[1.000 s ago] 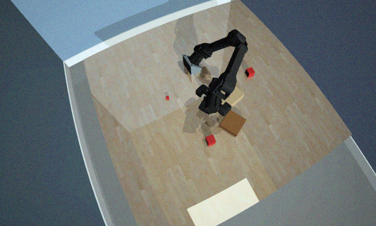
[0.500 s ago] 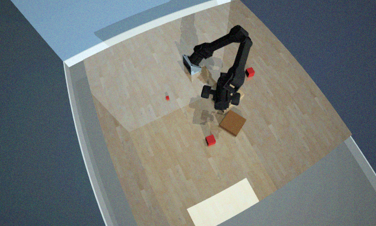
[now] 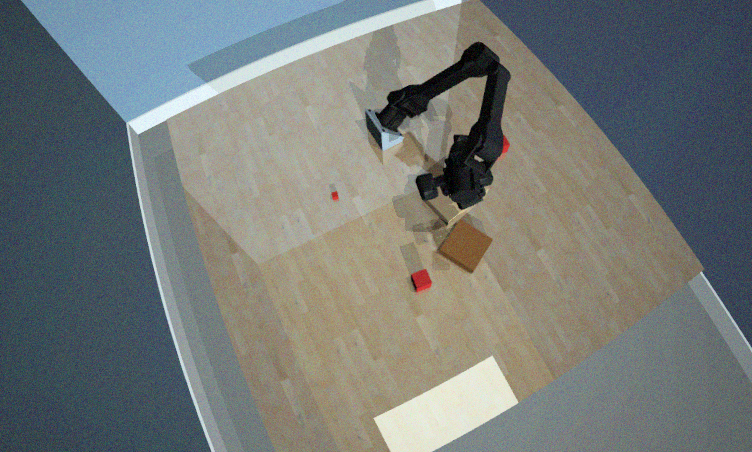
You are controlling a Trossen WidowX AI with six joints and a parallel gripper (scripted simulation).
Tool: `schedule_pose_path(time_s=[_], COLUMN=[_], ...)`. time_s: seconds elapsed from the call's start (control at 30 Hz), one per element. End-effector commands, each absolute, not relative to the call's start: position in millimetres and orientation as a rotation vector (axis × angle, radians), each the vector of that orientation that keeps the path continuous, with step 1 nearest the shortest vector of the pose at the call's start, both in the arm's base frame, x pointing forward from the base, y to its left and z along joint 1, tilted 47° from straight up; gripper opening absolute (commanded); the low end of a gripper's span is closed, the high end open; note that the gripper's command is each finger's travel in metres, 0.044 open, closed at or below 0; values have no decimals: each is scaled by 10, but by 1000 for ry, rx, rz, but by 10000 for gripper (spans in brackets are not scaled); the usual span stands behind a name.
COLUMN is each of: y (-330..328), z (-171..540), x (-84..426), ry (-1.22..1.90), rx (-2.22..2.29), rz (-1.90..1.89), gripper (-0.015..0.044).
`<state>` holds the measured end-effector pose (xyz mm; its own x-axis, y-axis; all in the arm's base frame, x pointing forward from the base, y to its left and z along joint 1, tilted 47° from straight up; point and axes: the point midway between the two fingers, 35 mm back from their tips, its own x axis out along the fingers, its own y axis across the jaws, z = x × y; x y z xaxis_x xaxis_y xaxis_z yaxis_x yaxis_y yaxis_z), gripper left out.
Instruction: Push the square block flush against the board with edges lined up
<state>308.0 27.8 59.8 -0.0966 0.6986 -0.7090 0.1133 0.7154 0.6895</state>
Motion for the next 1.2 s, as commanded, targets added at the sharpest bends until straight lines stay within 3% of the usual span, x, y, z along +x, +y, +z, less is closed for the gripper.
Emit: schedule_pose_path(time_s=[0.0, 1.17], y=[361, 906], z=[685, 1275], x=[3018, 2513], ry=[1561, 883], rx=[566, -336], rz=[677, 1433], gripper=[0, 0])
